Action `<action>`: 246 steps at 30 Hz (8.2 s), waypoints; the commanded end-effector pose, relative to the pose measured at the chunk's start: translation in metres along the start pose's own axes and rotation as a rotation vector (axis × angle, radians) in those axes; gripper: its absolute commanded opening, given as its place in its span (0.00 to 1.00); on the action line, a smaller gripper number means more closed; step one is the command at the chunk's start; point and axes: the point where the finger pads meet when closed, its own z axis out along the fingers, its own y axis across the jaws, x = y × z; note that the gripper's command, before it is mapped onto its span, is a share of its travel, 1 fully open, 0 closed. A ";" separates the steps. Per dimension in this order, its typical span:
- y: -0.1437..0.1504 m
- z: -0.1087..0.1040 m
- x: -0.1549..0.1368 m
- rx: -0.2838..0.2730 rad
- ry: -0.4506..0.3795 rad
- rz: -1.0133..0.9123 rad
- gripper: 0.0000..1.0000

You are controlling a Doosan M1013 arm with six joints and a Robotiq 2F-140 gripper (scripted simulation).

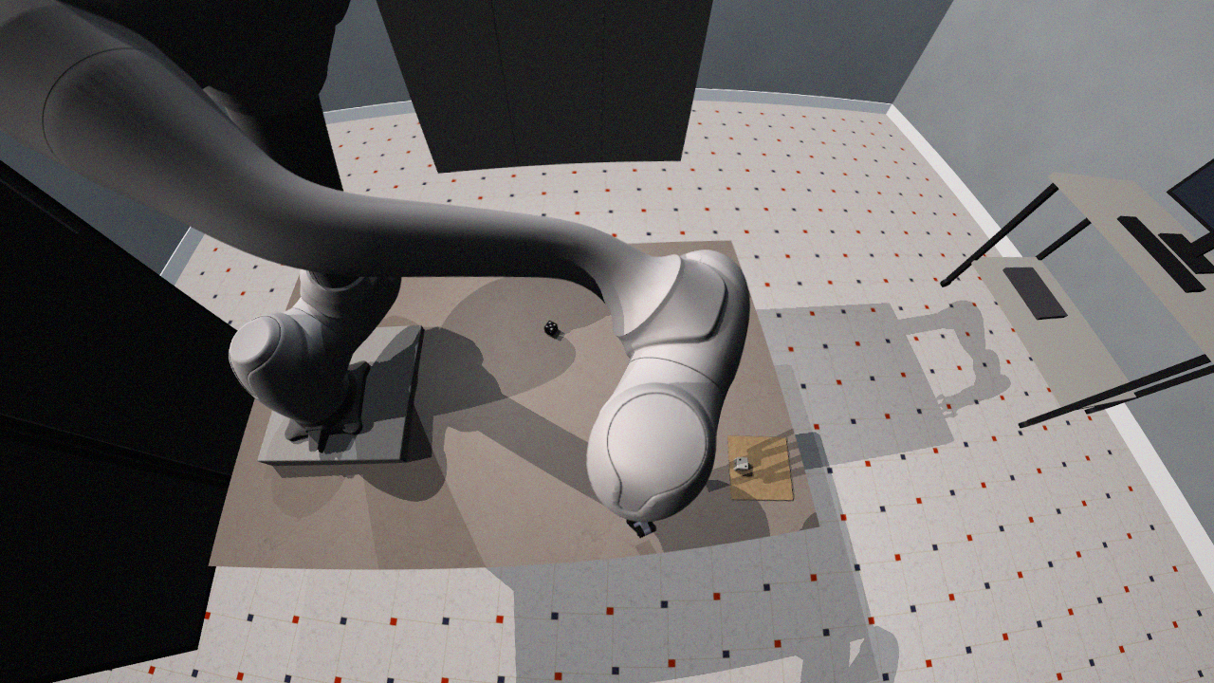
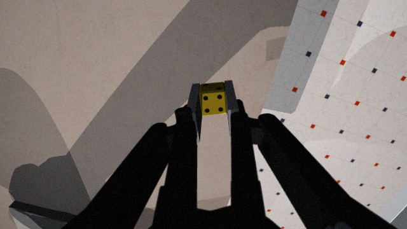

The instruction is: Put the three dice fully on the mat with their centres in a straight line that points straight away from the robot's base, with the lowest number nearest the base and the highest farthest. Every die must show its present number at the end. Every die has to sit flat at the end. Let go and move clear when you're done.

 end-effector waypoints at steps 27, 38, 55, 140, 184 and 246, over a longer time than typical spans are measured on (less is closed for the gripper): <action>0.049 0.011 0.299 -0.003 -0.011 0.481 0.21; 0.047 0.015 0.318 -0.003 -0.011 0.516 0.21; 0.047 0.031 0.318 -0.003 -0.011 0.516 0.21; 0.048 0.110 0.319 -0.003 -0.011 0.516 0.21; 0.048 0.113 0.319 -0.003 -0.011 0.516 0.21; 0.048 0.107 0.319 -0.003 -0.011 0.516 0.32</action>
